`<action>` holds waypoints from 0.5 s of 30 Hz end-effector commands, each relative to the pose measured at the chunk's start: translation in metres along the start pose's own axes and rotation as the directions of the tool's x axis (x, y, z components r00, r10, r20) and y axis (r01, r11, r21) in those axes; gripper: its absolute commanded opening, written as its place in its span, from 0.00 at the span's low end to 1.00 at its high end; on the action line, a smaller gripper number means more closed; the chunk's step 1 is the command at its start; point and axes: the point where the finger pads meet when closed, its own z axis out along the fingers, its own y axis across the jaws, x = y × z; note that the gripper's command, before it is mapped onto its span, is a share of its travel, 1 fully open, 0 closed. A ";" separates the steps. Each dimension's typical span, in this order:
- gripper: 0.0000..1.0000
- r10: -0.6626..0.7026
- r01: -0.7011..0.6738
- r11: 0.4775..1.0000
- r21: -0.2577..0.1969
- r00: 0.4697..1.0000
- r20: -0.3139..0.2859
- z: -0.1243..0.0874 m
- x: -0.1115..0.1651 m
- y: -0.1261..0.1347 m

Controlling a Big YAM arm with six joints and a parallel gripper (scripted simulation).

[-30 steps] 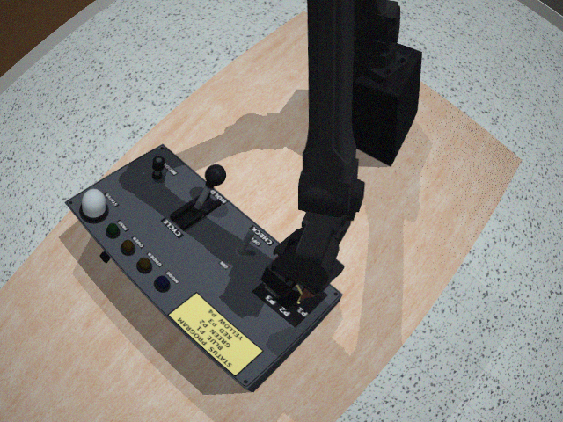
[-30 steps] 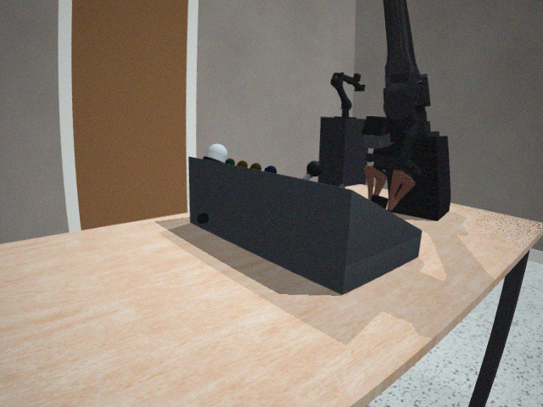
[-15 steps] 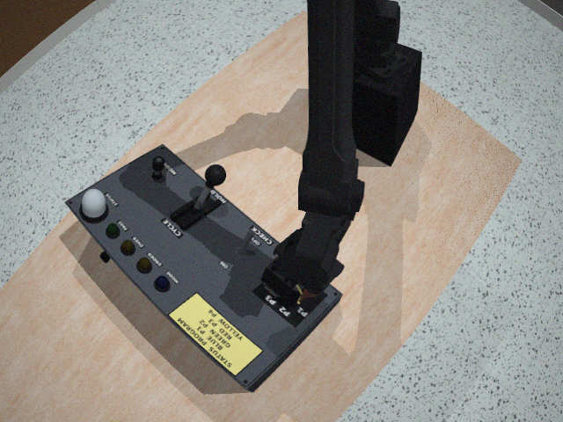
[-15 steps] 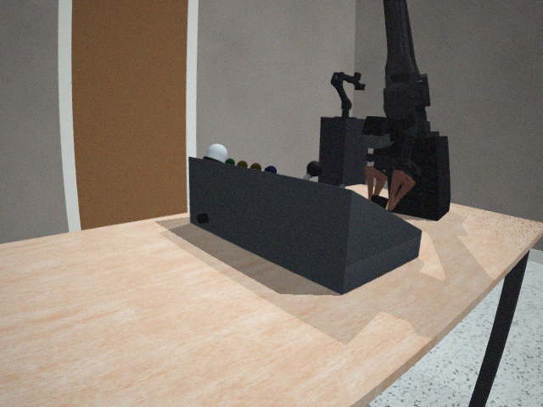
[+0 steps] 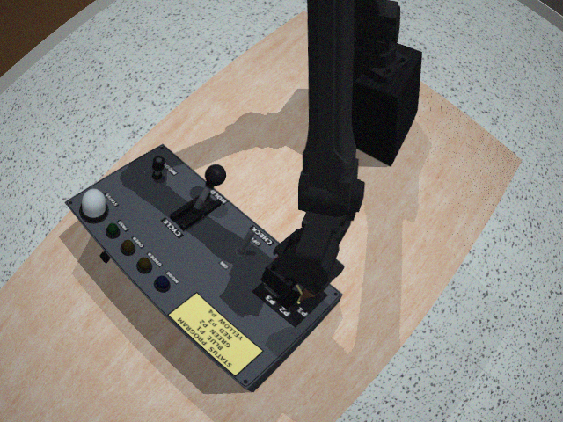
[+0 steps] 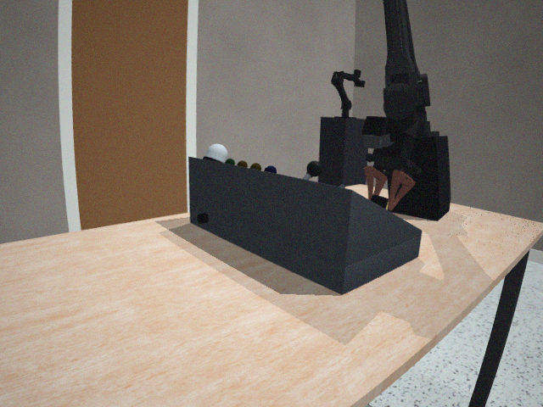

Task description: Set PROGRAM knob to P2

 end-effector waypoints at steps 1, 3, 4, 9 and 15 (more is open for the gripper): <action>0.00 0.030 -0.029 0.999 -0.014 0.999 0.034 0.001 -0.019 0.006; 0.00 0.039 -0.038 0.999 -0.014 0.999 0.033 0.001 -0.019 0.006; 0.00 0.045 -0.045 0.999 -0.014 0.998 0.033 0.001 -0.019 0.006; 0.00 0.097 -0.097 0.995 -0.016 0.995 0.032 0.001 -0.019 0.006; 0.00 0.203 -0.202 0.979 -0.019 0.979 0.031 0.001 -0.019 0.006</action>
